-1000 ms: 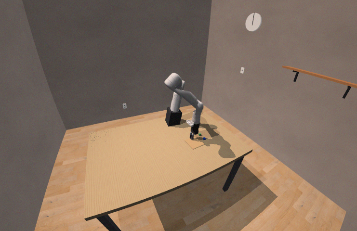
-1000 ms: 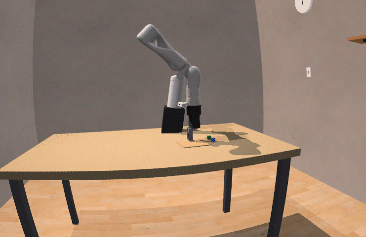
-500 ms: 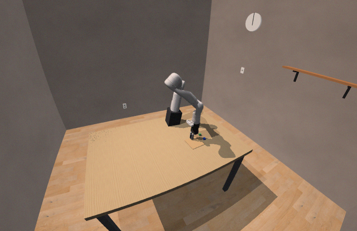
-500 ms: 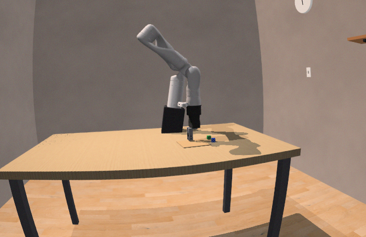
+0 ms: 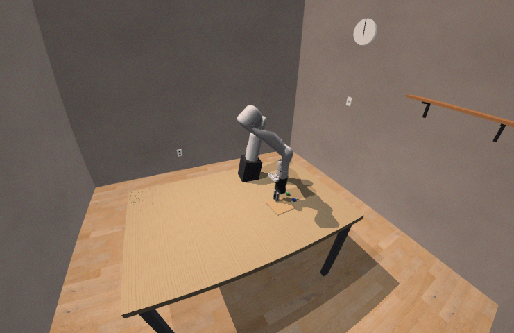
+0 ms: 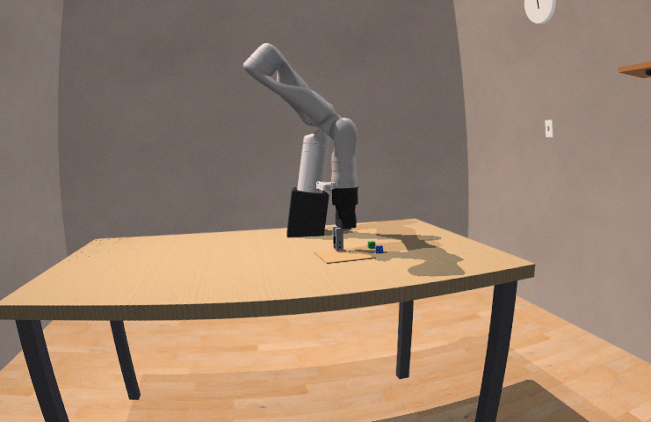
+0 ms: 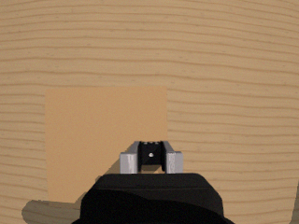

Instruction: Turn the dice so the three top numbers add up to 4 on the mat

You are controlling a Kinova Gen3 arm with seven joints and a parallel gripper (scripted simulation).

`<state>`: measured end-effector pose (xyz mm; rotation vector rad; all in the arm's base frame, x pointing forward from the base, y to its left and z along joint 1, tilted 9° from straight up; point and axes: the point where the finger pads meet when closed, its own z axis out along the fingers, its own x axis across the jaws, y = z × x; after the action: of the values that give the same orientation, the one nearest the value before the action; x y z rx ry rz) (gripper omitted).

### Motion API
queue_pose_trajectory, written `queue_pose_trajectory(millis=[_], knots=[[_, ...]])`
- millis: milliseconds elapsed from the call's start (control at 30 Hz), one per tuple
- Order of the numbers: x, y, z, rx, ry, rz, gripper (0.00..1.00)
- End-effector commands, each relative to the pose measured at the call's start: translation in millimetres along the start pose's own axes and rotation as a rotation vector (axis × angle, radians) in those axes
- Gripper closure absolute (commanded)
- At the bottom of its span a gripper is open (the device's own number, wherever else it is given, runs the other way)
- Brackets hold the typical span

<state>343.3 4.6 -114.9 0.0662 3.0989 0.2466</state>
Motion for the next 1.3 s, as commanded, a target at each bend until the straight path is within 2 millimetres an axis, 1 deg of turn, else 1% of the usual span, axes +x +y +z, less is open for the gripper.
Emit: queue_pose_trajectory(millis=[0, 1267], knots=[[-0.5, 0.0, -0.4, 0.000, -0.001, 0.000, 0.60], [-0.5, 0.0, 3.0, 0.000, -0.001, 0.000, 0.60]])
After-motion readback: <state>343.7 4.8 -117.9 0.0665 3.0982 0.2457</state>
